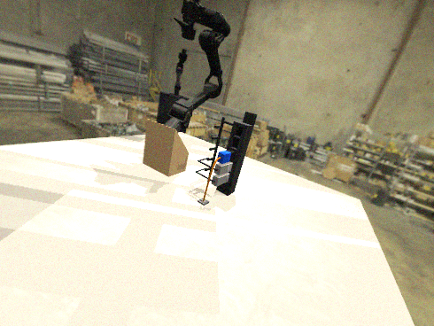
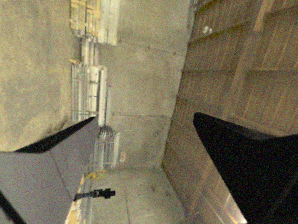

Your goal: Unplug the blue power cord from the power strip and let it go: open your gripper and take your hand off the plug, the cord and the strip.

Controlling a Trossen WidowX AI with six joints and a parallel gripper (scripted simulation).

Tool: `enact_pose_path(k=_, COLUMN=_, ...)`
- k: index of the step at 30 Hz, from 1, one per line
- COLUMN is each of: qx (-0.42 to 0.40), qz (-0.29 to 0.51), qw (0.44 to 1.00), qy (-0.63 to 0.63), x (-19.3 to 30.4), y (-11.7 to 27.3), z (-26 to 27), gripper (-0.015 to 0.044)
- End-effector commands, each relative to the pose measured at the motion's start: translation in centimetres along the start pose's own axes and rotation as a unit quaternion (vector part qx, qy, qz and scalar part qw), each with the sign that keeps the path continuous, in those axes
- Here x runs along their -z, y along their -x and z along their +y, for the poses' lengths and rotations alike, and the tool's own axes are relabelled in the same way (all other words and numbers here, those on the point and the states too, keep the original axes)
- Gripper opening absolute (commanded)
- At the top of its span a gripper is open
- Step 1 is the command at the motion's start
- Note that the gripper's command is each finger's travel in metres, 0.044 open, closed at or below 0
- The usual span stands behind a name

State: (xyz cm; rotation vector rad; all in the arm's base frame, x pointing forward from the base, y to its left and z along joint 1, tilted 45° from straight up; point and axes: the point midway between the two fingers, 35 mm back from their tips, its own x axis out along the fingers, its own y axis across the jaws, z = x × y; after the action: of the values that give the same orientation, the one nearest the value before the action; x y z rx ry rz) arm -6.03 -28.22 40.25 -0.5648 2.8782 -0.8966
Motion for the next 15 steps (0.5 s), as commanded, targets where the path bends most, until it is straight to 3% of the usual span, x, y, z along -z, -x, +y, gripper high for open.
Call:
enact_pose_path(k=1, qx=0.004, qz=0.000, qw=1.000, qy=0.007, x=-0.1, y=0.1, z=-0.2, gripper=0.0374)
enact_pose_path(k=5, qx=0.089, qz=-0.005, qw=0.985, qy=0.149, x=-3.0, y=1.5, z=-3.5, gripper=0.0269)
enact_pose_path(k=9, qx=0.194, qz=-0.006, qw=0.931, qy=0.309, x=-7.2, y=4.0, z=-7.0, gripper=0.0164)
enact_pose_path(k=15, qx=0.350, qz=0.005, qw=0.785, qy=0.512, x=-14.6, y=9.5, z=-10.2, gripper=0.0160)
